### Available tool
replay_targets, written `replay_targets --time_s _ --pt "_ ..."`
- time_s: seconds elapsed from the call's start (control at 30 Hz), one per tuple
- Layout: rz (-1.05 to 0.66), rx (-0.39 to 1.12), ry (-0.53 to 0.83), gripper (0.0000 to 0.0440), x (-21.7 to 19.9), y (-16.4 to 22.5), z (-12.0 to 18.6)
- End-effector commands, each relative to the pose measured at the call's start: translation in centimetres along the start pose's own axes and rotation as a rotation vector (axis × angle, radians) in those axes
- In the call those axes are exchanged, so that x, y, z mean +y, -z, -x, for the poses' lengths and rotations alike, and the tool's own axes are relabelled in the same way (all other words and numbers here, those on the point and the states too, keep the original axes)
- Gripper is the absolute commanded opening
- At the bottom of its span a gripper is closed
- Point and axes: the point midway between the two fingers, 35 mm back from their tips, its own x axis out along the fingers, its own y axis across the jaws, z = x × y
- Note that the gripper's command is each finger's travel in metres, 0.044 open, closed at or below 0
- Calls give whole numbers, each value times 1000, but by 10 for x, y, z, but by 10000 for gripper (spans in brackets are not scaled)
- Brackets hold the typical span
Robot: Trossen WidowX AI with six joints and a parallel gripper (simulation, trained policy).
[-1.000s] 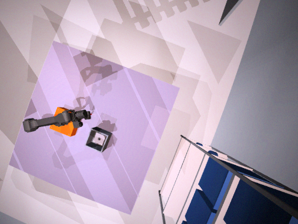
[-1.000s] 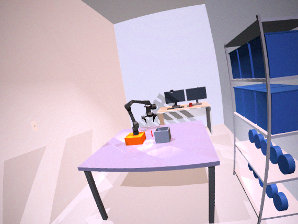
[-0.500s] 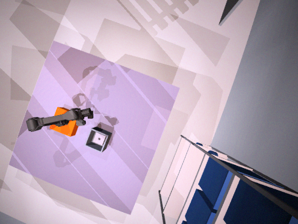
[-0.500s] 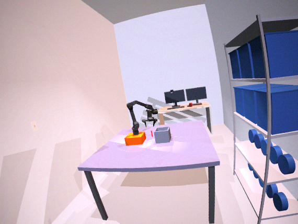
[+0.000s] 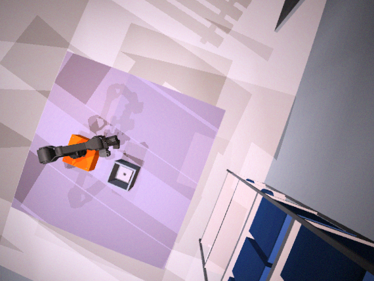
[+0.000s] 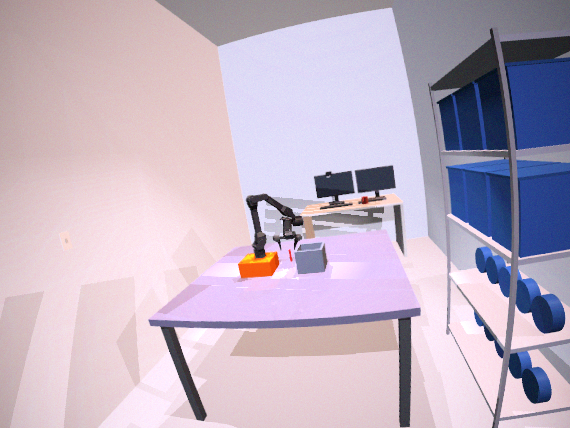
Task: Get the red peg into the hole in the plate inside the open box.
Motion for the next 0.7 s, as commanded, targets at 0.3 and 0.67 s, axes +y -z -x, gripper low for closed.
replay_targets --time_s 0.3,0.67 --pt "-44 -27 -5 399 1 -2 -37" --pt "-13 -7 -31 135 16 6 -56"
